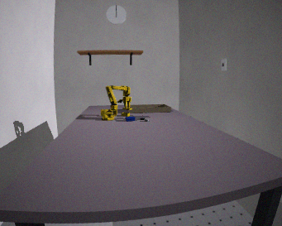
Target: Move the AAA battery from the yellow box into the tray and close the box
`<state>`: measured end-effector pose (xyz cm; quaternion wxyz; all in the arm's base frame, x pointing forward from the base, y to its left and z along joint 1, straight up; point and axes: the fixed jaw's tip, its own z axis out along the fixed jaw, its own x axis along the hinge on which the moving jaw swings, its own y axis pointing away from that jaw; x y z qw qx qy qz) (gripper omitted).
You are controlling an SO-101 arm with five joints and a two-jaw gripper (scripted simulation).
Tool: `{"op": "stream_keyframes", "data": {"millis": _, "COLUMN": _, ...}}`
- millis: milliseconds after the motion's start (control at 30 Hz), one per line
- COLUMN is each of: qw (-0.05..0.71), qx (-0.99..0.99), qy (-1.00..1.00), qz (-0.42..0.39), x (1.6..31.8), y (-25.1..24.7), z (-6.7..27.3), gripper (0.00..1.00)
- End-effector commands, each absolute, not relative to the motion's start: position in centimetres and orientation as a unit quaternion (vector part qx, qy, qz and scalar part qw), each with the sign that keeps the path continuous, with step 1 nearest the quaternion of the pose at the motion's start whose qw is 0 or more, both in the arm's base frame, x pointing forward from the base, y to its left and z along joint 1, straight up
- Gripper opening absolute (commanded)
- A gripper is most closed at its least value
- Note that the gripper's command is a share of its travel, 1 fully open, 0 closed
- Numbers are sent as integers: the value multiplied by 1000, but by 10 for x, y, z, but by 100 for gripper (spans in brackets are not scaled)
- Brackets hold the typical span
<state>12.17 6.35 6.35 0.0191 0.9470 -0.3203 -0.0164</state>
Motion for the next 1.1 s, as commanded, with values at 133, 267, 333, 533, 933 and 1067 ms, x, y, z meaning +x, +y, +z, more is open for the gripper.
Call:
{"op": "stream_keyframes", "data": {"millis": 133, "qw": 0, "qx": 948, "qy": -317, "qz": 0, "x": 132, "y": 39, "z": 69, "gripper": 21}}
{"op": "stream_keyframes", "data": {"millis": 267, "qw": 0, "qx": 948, "qy": -317, "qz": 0, "x": 133, "y": 29, "z": 69, "gripper": 21}}
{"op": "stream_keyframes", "data": {"millis": 333, "qw": 0, "qx": 948, "qy": -317, "qz": 0, "x": 133, "y": 26, "z": 69, "gripper": 21}}
{"op": "stream_keyframes", "data": {"millis": 533, "qw": 0, "qx": 948, "qy": -317, "qz": 0, "x": 133, "y": 25, "z": 69, "gripper": 21}}
{"op": "stream_keyframes", "data": {"millis": 933, "qw": 0, "qx": 948, "qy": -317, "qz": 0, "x": 133, "y": 25, "z": 69, "gripper": 21}}
{"op": "stream_keyframes", "data": {"millis": 1067, "qw": 0, "qx": 948, "qy": -317, "qz": 0, "x": 133, "y": 25, "z": 69, "gripper": 21}}
